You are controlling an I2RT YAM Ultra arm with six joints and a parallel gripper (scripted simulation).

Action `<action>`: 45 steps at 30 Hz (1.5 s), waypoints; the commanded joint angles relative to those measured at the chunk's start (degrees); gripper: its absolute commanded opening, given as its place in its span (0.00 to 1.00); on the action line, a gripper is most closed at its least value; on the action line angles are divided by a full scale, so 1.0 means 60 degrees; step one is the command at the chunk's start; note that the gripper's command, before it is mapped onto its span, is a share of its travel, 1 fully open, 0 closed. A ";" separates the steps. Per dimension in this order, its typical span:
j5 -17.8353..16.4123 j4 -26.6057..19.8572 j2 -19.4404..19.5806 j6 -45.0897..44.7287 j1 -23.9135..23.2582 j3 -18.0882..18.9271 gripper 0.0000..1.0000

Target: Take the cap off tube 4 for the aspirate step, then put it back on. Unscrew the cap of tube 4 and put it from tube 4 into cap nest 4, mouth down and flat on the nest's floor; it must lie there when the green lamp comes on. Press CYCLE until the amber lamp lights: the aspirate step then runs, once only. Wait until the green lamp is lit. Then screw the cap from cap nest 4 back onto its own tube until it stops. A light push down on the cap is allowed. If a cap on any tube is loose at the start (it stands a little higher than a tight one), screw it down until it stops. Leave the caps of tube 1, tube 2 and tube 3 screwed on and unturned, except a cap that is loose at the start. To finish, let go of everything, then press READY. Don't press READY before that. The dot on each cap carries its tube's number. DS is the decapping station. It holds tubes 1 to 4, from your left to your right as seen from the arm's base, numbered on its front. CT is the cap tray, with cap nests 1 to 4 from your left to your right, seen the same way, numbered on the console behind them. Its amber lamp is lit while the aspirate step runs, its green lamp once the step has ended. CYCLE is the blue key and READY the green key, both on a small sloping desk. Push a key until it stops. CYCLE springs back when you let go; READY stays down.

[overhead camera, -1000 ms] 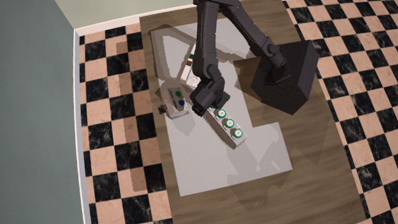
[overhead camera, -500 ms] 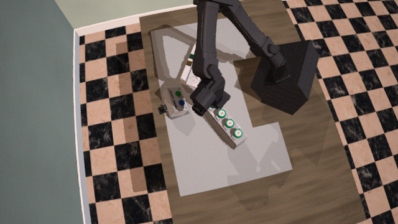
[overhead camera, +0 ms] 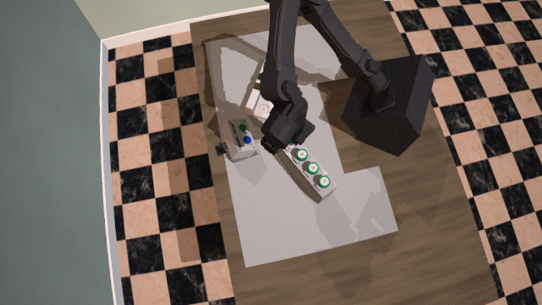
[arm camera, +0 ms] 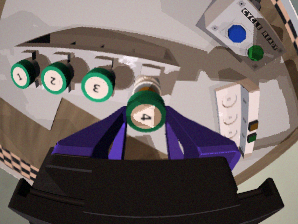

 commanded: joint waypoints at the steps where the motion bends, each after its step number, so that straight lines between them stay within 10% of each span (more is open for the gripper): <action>1: 0.0002 -0.0213 -0.0655 0.1245 -0.0148 -0.0225 0.00; 18: -0.0703 -0.0243 -0.4713 0.7352 -0.2997 -0.1690 0.00; 29: -0.3329 0.0277 -0.7063 0.2202 -0.8030 -0.1680 0.00; 31: -0.3329 0.0277 -0.7063 0.2202 -0.8030 -0.1680 0.00; 42: -0.7881 0.0538 -0.6623 -0.2758 -1.4655 -0.0463 0.00; 45: -0.8132 0.0525 -0.6508 -0.3007 -1.5008 -0.0348 0.00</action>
